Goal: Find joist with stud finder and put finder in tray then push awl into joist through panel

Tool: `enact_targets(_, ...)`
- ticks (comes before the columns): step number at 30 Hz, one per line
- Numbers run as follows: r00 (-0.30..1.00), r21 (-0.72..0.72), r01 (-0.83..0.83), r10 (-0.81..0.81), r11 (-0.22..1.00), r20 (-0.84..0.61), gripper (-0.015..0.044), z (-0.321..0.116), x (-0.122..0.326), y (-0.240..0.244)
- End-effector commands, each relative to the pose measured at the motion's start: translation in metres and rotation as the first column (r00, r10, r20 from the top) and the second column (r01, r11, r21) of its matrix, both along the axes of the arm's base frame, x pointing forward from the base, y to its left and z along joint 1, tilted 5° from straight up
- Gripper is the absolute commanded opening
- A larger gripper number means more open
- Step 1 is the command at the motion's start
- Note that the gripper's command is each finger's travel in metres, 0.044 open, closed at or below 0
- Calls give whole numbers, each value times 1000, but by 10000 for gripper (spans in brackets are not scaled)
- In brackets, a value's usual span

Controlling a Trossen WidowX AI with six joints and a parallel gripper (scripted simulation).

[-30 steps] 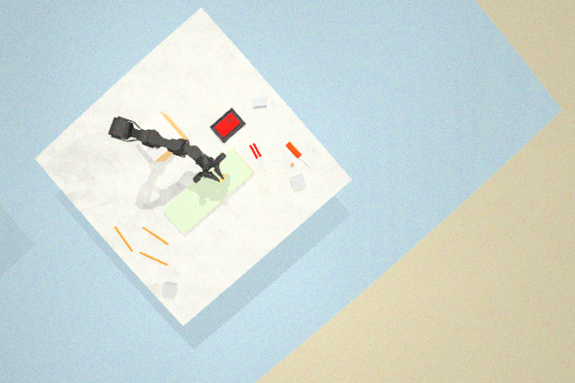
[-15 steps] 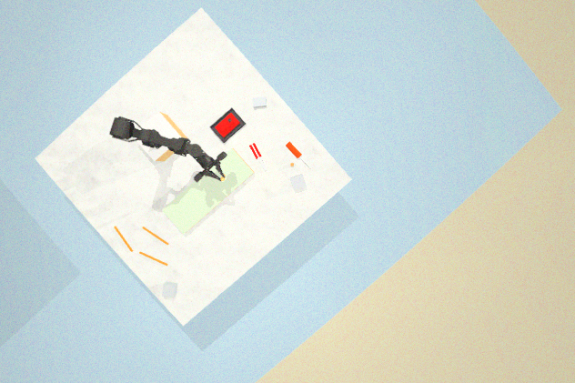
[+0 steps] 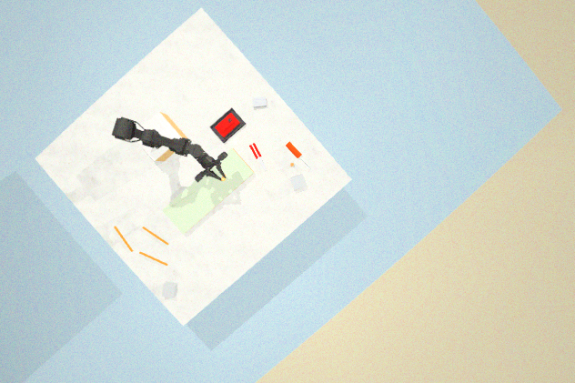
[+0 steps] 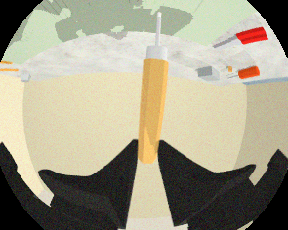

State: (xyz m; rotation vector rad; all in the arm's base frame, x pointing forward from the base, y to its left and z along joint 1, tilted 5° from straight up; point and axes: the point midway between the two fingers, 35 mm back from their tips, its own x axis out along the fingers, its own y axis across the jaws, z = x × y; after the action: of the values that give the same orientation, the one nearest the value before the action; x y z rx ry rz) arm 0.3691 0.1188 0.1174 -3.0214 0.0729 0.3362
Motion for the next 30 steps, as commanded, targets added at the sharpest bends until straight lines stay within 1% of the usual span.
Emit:
enact_targets(1, 1000, -1, 5, -5, 1000, 9, 0, 0, 1, 0)
enact_targets(30, 1000, -1, 5, -5, 1000, 8, 0, -14, 1, 1)
